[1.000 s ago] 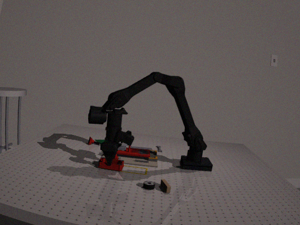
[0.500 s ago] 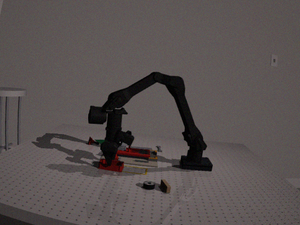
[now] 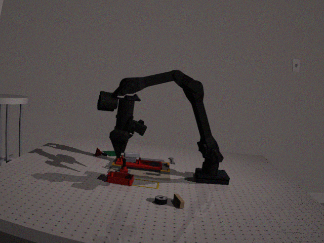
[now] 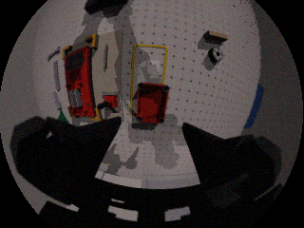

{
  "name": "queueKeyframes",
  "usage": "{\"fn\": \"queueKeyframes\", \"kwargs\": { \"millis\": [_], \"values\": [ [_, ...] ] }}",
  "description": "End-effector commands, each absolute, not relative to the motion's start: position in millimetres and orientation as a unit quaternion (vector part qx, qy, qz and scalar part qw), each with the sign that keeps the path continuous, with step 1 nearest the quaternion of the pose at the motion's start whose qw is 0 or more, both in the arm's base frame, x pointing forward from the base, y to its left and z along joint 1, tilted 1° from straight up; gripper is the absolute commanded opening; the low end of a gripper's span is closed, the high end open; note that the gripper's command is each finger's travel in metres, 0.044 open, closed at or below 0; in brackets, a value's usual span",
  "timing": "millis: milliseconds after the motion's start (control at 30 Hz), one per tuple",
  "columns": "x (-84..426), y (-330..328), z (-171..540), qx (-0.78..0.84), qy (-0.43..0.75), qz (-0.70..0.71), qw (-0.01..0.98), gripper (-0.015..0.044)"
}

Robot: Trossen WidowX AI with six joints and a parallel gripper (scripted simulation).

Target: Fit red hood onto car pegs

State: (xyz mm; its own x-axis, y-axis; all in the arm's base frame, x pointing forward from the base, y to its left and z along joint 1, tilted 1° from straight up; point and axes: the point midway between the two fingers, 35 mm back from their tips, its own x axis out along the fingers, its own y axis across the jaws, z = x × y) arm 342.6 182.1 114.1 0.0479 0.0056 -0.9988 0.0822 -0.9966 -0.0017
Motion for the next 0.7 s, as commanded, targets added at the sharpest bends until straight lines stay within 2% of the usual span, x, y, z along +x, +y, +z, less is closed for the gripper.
{"fn": "queueKeyframes", "kwargs": {
  "millis": [0, 333, 667],
  "values": [
    [342, 182, 110, 0.721, 0.029, -0.692, 0.029, 0.0440],
    [344, 183, 108, 0.728, 0.010, -0.685, 0.009, 0.0440],
    [353, 194, 84, 0.754, -0.225, -0.520, -0.332, 0.0440]
  ]
}}
